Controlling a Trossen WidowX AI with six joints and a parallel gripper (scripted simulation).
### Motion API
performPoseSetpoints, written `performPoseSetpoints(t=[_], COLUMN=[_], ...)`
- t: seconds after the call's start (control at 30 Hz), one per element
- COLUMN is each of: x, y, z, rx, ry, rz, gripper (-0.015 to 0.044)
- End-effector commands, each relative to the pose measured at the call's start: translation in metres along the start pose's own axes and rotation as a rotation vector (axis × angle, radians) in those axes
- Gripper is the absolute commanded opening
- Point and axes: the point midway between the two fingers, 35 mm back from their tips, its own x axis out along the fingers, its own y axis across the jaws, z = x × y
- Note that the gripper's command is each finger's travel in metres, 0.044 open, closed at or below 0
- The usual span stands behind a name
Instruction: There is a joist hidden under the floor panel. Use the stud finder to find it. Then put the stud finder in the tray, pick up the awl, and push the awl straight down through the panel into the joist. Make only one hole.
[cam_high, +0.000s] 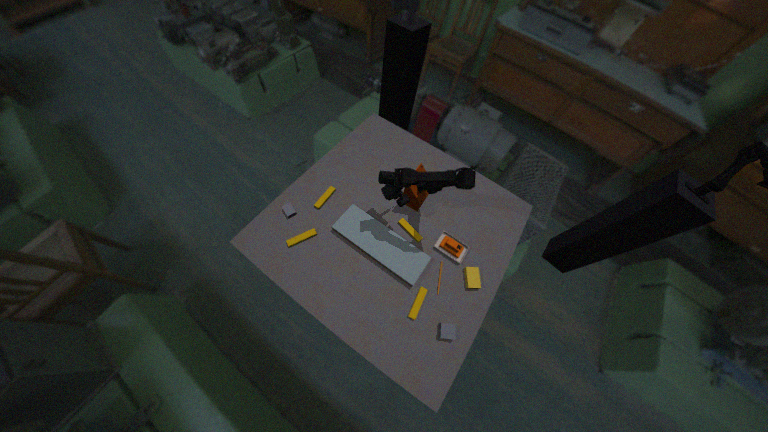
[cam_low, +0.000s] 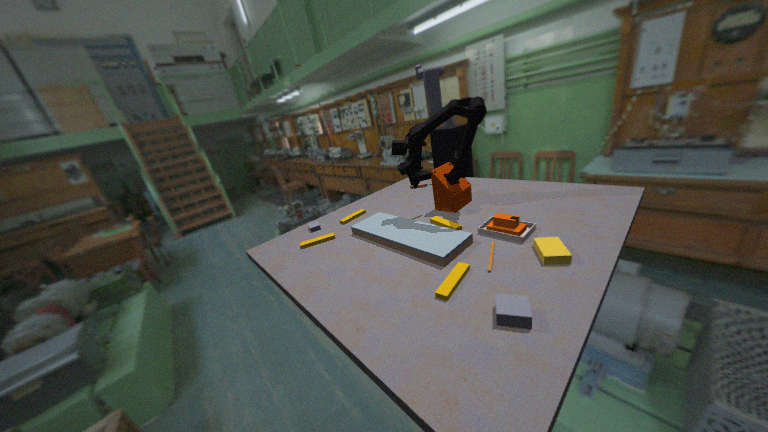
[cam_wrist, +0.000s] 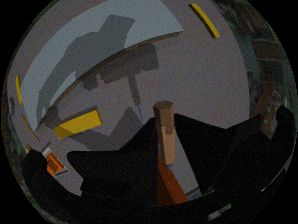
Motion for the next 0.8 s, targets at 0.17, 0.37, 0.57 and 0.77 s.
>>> performPoseSetpoints(t=[0.17, 0.37, 0.57, 0.77], x=[-0.005, -0.009, -0.015, -0.021], y=[0.005, 0.012, 0.024, 0.040], z=[0.022, 0.038, 0.054, 0.070], rx=[0.067, 0.108, 0.152, 0.194], ry=[0.001, -0.040, -0.116, -0.222], rz=[-0.231, -0.361, -0.477, -0.571], gripper=[0.0000, 0.0000, 0.0000, 0.0000])
